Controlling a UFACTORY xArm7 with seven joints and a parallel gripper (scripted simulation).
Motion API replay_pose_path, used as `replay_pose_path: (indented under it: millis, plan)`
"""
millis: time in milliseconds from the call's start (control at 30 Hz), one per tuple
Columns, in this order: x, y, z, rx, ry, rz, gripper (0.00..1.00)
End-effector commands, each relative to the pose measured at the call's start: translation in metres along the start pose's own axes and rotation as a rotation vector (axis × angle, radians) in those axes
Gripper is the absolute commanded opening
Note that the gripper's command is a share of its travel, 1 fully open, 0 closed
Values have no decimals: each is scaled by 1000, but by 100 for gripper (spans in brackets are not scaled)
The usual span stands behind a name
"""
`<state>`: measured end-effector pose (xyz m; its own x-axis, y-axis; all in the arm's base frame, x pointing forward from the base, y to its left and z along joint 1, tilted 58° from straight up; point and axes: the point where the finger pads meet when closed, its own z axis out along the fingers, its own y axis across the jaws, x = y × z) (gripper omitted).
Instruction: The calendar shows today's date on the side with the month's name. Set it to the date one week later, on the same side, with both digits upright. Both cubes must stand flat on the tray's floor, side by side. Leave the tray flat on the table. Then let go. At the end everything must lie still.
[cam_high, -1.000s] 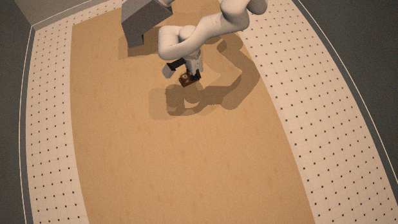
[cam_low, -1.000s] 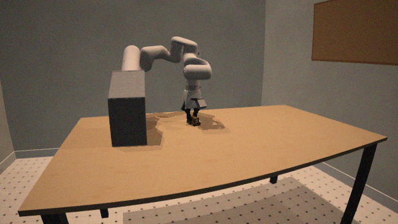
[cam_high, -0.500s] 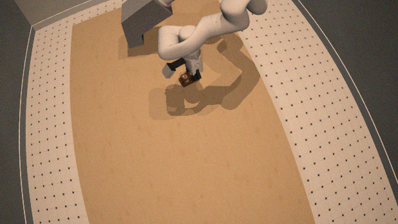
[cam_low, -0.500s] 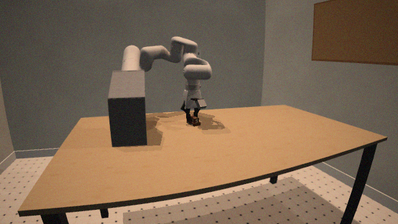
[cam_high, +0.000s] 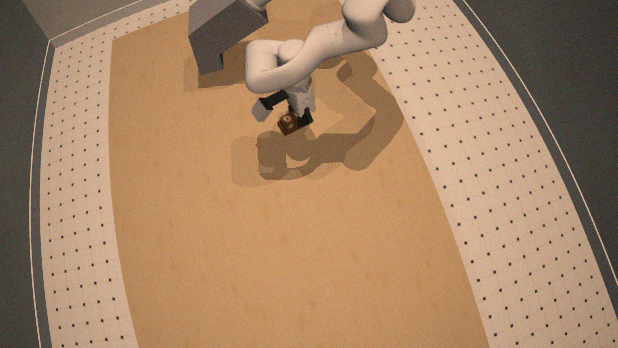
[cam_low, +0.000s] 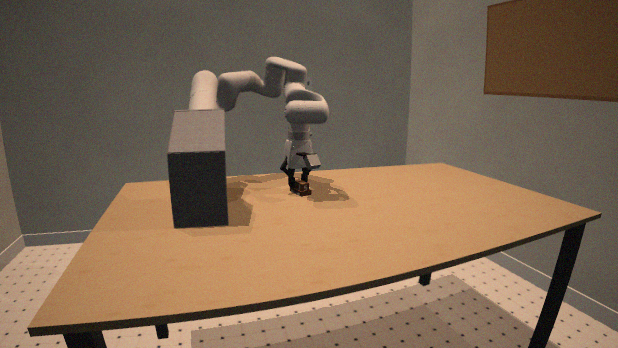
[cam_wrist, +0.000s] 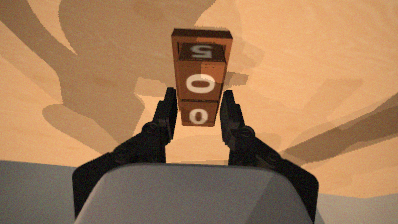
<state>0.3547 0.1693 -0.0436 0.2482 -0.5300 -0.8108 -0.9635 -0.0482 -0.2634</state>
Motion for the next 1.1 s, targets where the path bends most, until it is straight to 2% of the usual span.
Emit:
replay_pose_path:
  millis: [0,233,300,700,1000,1033,1067]
  plan:
    - [1,-1,-3,2,3,0,49]
    - [1,-1,-25,2,3,0,49]
    - [1,-1,-25,2,3,0,49]
    - [1,-1,-84,2,3,0,49]
    - [1,-1,-91,2,3,0,49]
    - [1,-1,-91,2,3,0,100]
    - [1,-1,-91,2,3,0,100]
